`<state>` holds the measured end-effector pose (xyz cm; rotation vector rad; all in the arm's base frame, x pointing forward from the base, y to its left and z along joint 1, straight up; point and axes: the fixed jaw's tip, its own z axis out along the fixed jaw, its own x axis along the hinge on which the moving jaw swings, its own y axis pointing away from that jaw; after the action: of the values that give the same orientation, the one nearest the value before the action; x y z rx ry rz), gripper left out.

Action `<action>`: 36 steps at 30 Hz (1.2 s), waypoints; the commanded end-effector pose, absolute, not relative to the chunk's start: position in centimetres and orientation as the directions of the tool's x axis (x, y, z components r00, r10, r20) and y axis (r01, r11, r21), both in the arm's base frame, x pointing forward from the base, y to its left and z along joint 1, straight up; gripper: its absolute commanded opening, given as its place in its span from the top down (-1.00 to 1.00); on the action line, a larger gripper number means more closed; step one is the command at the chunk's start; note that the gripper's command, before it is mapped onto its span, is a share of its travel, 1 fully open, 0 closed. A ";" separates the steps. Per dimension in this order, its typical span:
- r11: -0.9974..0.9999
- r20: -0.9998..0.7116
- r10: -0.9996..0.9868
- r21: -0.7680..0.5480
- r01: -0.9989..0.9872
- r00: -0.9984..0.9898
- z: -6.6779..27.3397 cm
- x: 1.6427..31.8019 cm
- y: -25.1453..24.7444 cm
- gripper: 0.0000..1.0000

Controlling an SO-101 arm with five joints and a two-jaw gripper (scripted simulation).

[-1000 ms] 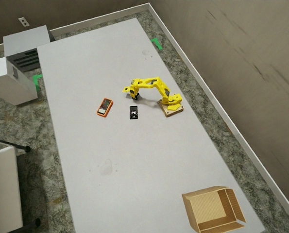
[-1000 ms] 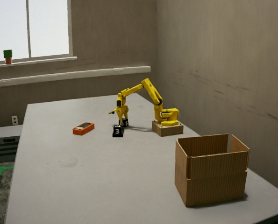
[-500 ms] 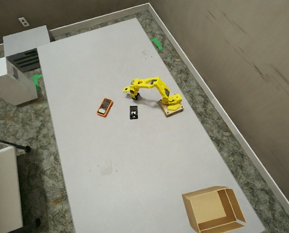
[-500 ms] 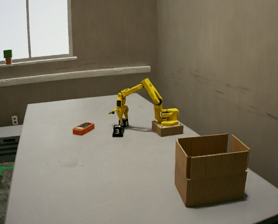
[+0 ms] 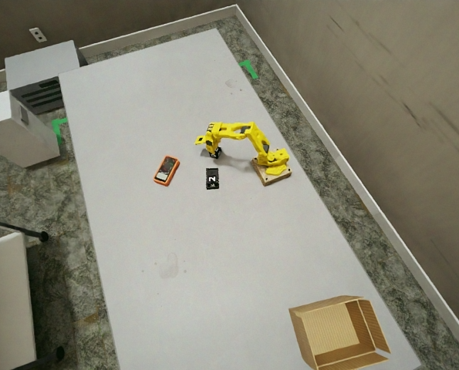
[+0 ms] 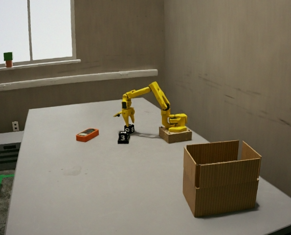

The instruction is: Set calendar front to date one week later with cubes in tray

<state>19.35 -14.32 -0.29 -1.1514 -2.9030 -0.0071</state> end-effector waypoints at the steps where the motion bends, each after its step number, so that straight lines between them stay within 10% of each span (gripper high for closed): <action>1: 0.730 0.004 0.684 0.000 0.684 -0.730 0.9 19.7 -14.3 0.29; 36: 0.730 0.003 0.684 0.000 0.684 -0.729 3.6 19.5 -14.1 0.29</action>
<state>19.21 -14.21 3.12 -1.1501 -2.8997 -0.0087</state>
